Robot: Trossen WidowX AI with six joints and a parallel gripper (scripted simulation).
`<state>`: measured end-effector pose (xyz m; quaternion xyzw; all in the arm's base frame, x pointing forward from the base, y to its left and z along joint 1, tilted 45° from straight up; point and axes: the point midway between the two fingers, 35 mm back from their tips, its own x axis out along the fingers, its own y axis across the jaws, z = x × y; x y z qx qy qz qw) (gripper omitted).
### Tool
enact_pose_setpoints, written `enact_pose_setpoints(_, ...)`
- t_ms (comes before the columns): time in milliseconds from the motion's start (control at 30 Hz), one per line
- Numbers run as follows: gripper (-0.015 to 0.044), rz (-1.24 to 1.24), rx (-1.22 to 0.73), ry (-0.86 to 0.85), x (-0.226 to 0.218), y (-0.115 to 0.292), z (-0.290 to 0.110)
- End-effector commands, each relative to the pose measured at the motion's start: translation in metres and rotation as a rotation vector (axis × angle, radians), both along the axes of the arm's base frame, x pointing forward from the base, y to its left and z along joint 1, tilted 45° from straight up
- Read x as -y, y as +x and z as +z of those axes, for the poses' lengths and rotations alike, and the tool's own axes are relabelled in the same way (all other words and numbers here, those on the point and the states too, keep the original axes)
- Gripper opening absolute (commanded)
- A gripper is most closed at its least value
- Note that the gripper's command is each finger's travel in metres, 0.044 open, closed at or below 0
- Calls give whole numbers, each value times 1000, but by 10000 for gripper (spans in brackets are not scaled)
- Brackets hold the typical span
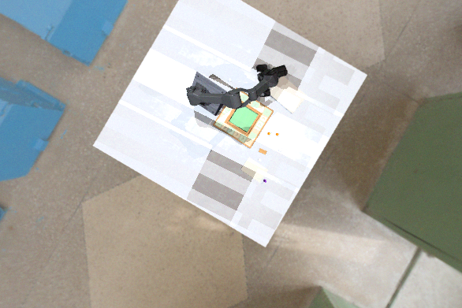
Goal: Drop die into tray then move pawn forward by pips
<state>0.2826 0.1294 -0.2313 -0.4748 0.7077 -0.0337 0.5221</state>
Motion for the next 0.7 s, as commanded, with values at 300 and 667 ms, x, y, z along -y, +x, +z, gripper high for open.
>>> enact_pose_setpoints(300,0,5,30,29,-64,9,73)
enact_pose_setpoints(667,0,159,-117,40,-25,29,105)
